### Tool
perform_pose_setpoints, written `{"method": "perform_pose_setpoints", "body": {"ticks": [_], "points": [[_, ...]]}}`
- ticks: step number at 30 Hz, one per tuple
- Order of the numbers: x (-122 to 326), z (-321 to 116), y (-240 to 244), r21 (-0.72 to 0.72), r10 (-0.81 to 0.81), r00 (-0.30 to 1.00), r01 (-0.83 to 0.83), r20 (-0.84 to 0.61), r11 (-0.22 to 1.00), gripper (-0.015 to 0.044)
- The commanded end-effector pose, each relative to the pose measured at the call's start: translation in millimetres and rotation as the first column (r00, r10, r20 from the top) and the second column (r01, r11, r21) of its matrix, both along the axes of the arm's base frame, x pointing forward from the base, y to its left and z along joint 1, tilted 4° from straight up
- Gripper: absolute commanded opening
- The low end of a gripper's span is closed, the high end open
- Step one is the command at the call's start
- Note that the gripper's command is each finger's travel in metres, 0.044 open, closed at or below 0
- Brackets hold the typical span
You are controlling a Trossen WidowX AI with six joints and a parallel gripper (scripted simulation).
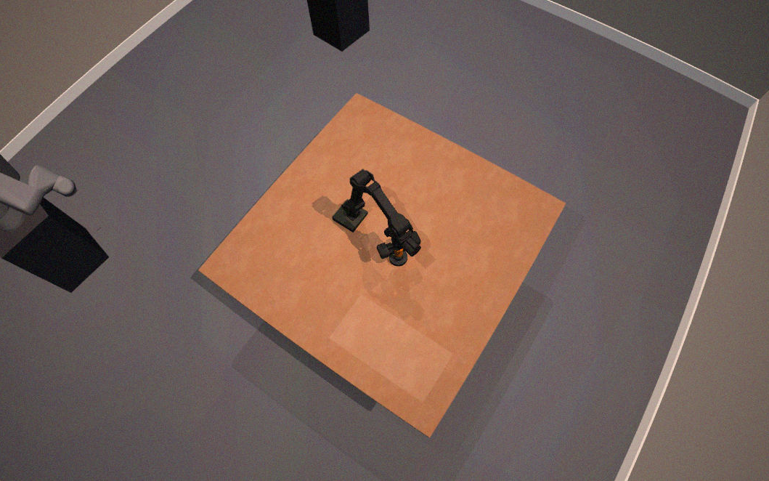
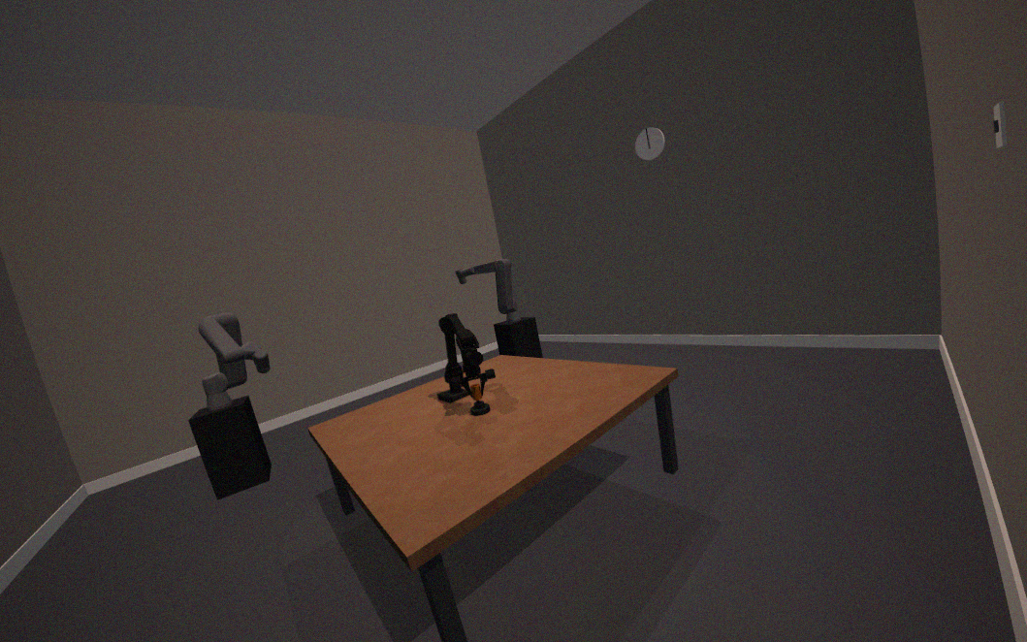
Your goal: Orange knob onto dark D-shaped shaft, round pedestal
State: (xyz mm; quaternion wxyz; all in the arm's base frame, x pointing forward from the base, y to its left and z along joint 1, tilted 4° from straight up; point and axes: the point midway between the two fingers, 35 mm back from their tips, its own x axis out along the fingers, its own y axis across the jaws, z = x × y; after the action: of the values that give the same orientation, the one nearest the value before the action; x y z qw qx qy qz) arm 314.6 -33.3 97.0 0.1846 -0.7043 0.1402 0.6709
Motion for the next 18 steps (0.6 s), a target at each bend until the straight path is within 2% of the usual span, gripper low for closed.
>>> {"method": "perform_pose_setpoints", "body": {"ticks": [1,18], "points": [[0.2,-1.2,0.6,0.004,0.005,1.000,-0.005,0.002,1.000,0.0000],[1.0,3.2,0.3,0.004,0.005,1.000,-0.005,0.003,1.000,0.0000]]}}
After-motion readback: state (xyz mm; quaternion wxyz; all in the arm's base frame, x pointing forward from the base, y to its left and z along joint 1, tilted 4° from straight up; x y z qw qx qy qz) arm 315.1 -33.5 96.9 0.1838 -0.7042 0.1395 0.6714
